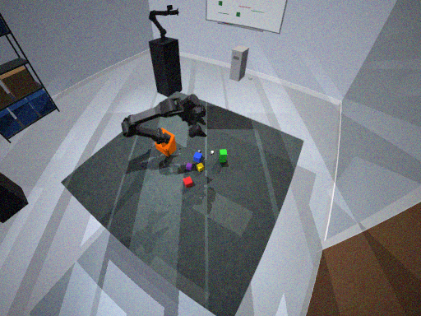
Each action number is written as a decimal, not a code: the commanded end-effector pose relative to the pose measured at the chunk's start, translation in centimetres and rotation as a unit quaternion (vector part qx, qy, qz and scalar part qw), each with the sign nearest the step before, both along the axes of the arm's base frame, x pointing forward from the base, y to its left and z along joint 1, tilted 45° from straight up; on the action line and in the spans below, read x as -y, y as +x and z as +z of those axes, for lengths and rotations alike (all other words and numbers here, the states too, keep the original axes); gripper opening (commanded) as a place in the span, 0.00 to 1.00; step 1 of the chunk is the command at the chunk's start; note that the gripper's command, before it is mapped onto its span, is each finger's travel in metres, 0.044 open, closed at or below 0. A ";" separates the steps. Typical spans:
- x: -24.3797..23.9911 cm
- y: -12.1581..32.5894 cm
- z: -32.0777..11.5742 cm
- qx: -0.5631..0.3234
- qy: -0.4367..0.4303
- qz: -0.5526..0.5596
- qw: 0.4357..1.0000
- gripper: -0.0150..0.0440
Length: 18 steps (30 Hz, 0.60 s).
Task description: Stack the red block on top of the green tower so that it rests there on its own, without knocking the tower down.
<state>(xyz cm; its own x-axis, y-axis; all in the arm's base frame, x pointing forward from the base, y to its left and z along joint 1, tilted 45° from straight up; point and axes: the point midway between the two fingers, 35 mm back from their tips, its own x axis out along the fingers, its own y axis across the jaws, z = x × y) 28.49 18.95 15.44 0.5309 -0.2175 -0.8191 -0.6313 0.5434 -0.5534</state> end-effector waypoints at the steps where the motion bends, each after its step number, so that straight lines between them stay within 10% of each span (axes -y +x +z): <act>1: 3.6 1.5 -0.6 0.008 -0.001 -0.100 0.995 1.00; 18: 19.0 3.3 -2.3 0.065 -0.009 -0.474 0.878 1.00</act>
<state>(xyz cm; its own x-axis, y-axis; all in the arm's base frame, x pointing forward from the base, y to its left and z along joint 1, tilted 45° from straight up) 32.10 2.77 13.45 0.2630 -0.5753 -0.7745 0.0426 0.8089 -0.5864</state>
